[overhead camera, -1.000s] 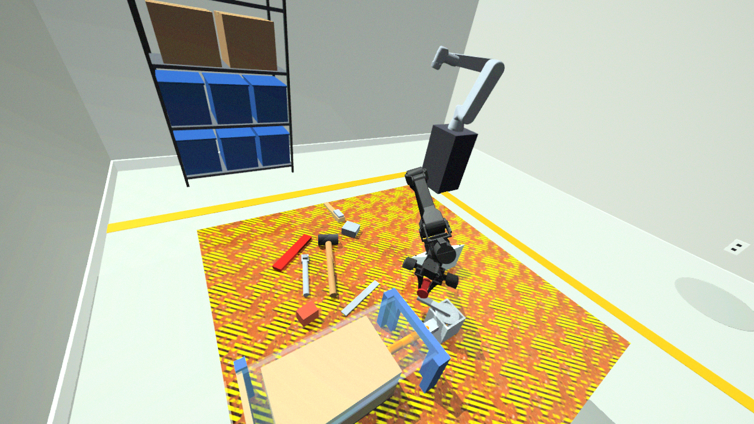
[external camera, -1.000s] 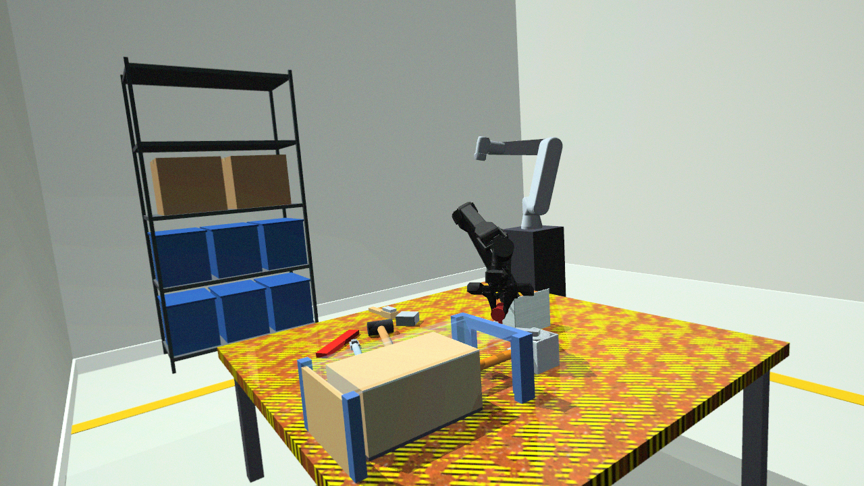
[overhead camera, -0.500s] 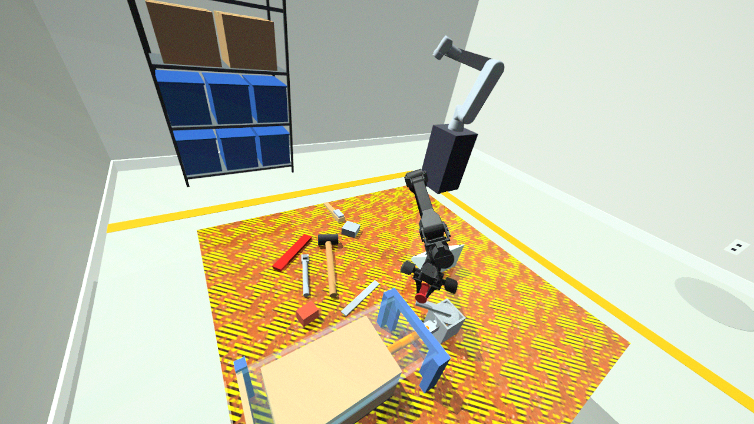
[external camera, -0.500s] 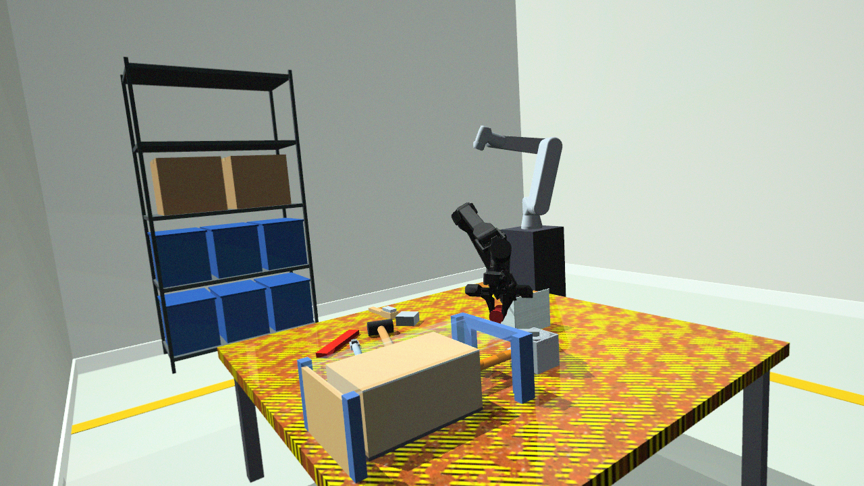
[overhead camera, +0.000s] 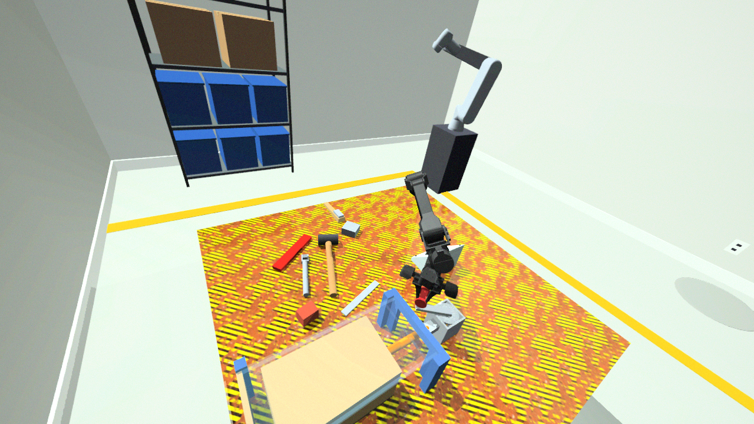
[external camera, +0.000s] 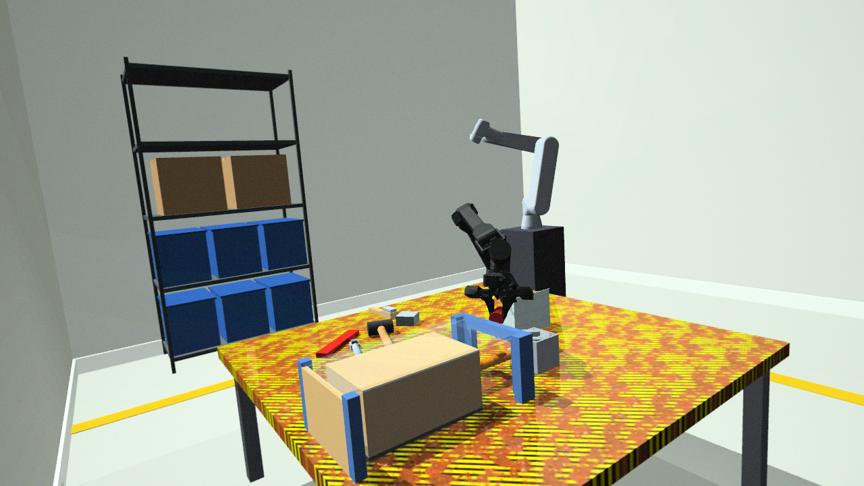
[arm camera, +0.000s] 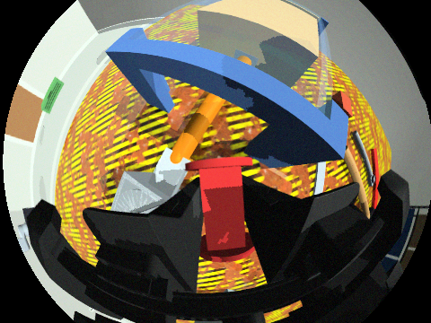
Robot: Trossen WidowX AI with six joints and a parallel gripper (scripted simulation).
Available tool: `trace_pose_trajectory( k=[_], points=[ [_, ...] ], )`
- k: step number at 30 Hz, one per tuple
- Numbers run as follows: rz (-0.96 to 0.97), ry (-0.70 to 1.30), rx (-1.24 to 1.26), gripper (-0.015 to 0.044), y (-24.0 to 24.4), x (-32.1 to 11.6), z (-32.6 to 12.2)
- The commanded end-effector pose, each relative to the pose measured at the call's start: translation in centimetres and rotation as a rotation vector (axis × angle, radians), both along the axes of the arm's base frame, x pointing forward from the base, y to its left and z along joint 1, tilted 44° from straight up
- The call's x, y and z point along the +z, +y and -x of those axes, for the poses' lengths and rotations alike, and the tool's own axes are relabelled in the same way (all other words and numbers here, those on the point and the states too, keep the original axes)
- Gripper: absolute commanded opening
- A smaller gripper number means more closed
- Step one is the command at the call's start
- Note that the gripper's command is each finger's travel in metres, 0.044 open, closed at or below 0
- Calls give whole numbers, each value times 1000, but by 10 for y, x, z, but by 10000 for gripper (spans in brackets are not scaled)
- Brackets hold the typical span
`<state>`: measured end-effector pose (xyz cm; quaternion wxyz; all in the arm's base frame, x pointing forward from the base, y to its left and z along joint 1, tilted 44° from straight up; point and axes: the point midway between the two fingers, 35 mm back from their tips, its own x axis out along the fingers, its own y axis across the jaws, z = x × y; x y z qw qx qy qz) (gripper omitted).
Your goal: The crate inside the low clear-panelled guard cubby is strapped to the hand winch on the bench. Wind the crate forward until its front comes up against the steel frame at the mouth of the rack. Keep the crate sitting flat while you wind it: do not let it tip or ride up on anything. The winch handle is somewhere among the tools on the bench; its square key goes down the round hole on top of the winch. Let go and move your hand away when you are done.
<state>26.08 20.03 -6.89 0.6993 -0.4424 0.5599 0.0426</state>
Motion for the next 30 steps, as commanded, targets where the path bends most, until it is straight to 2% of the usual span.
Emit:
trace_pose_trajectory(
  k=[1,30],
  points=[
    [0,1,0,0,4,-6,-5],
    [-3,-1,0,0,32,-30,-19]
  ],
)
